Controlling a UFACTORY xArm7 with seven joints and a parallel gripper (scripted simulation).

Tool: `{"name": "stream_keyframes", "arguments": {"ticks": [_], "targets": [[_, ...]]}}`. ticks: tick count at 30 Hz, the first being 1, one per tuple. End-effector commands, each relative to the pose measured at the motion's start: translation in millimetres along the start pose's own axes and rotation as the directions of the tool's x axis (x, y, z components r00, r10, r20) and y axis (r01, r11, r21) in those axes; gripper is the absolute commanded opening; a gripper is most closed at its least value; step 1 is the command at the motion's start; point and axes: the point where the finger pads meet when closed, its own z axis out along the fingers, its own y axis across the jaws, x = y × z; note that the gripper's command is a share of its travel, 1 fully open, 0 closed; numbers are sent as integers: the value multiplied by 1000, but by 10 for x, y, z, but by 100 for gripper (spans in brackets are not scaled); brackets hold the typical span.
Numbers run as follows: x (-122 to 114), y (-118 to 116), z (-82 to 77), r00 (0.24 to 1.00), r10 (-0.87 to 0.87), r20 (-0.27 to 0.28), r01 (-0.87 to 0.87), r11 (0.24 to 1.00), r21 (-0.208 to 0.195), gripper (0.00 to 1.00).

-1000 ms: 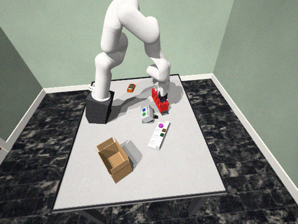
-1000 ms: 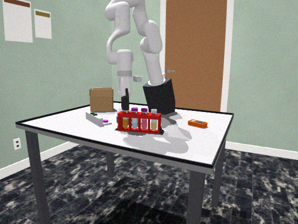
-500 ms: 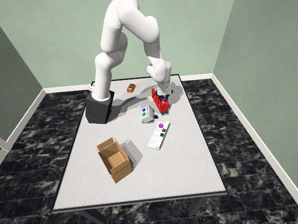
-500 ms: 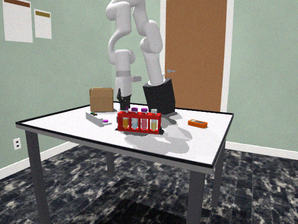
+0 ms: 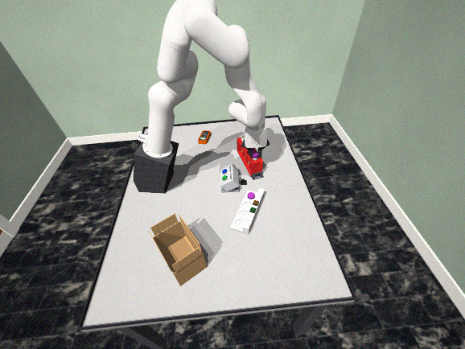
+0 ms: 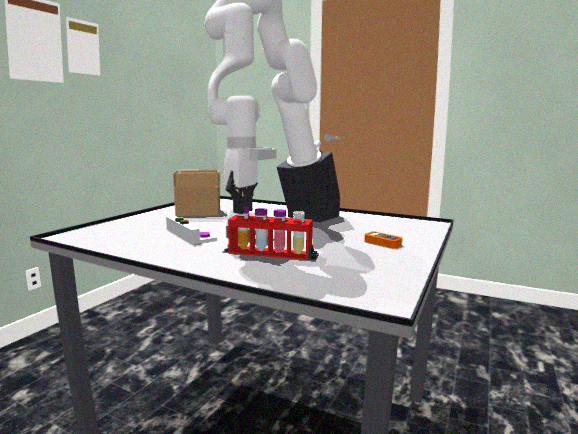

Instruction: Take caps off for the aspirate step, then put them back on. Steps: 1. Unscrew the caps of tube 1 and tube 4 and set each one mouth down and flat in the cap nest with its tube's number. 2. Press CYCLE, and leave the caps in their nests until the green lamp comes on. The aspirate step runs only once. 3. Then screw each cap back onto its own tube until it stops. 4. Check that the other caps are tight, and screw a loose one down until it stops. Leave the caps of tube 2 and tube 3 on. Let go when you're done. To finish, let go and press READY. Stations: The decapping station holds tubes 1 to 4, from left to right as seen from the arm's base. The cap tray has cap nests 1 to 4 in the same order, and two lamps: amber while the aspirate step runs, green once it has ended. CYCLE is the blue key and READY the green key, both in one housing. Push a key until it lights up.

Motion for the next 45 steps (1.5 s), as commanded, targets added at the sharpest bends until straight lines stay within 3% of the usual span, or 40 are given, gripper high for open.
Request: {"name": "stream_keyframes", "arguments": {"ticks": [1, 5, 13, 18, 23, 24, 36, 39, 45], "targets": [[1, 12, -4, 1000, 1, 7, -1, 1000, -8, 0], [1, 12, -4, 1000, 1, 7, -1, 1000, -8, 0], [2, 11, -3, 921, -389, 10, 389, 921, -5, 0], [2, 11, -2, 866, -499, 10, 499, 866, -4, 0], [2, 11, -3, 866, -499, 10, 499, 866, -4, 0], [2, 11, -3, 866, -499, 10, 499, 866, -4, 46], [2, 11, -3, 866, -499, 10, 499, 866, -4, 46], [1, 12, -19, 963, -269, 9, 269, 963, -6, 46], [-1, 13, -49, 966, -258, 9, 258, 966, -6, 46]]}}
